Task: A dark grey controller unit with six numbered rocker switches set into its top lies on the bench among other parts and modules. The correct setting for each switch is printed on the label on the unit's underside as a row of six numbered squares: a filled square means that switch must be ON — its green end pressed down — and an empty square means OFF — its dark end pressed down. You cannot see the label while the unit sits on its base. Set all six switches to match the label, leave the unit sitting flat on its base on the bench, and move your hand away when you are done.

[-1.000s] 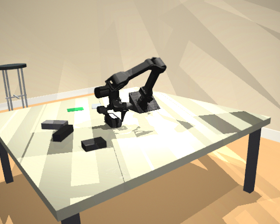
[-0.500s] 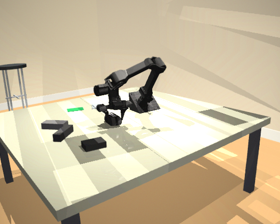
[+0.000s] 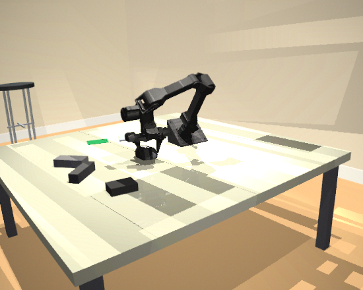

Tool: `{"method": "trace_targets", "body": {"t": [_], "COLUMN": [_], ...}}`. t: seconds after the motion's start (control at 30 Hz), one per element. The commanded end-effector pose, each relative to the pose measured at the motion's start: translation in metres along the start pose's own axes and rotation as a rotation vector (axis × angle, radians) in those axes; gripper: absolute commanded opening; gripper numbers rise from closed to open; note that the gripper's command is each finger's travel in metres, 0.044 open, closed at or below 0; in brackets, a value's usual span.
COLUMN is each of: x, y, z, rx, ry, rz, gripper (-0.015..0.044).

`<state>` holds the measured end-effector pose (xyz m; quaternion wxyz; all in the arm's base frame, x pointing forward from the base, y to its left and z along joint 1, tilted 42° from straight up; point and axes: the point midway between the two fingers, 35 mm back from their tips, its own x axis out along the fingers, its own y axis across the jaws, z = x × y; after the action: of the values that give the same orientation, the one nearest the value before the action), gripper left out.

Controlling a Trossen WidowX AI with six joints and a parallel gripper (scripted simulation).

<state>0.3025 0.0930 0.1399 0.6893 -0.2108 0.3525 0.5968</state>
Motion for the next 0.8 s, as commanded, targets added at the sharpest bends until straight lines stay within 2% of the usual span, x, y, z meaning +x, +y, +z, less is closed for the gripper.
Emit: {"method": "trace_targets", "body": {"t": [0.0, 0.77], "x": [-0.007, -0.023], "y": [-0.002, -0.002], "z": [-0.002, -0.012], "rx": [0.002, 0.002], "ry": [0.0, 0.001], "rz": [-0.011, -0.011], "gripper": [0.0335, 0.0335]}}
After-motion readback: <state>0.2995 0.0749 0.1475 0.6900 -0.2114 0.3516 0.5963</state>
